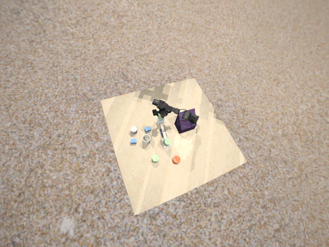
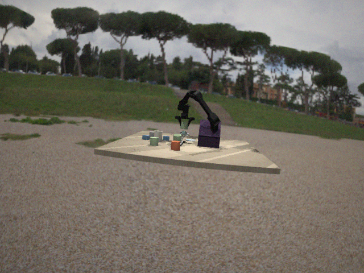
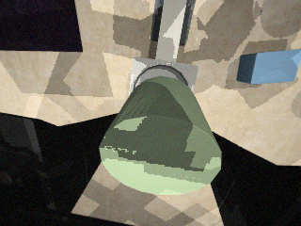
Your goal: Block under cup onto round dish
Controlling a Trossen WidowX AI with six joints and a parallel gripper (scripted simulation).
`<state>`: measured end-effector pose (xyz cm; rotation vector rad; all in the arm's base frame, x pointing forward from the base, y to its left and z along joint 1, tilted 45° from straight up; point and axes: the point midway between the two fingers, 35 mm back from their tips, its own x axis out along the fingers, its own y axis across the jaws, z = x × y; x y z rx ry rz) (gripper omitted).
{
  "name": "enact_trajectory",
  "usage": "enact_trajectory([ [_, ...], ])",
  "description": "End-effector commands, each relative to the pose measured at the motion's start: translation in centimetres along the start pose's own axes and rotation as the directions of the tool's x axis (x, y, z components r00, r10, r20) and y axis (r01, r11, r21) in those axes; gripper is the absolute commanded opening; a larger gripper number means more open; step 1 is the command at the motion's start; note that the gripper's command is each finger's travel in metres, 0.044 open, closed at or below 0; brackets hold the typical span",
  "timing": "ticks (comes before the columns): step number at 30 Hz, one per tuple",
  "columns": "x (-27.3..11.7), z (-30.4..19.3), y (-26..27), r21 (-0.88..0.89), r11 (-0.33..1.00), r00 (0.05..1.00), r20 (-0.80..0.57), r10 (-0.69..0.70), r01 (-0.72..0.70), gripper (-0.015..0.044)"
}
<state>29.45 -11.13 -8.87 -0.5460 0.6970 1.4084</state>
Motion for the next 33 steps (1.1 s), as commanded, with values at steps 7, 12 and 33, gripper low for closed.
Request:
enact_trajectory([
  [7,-1.4,-0.1,0.1,-0.002,1.0,1.0,-0.004,-0.004,0.004,0.0],
  [12,-2.1,0.0,0.2,-0.002,1.0,1.0,-0.004,-0.003,0.003,0.0],
  [33,-2.7,0.2,0.4,0.0,1.0,1.0,0.002,0.001,-0.001,0.0],
])
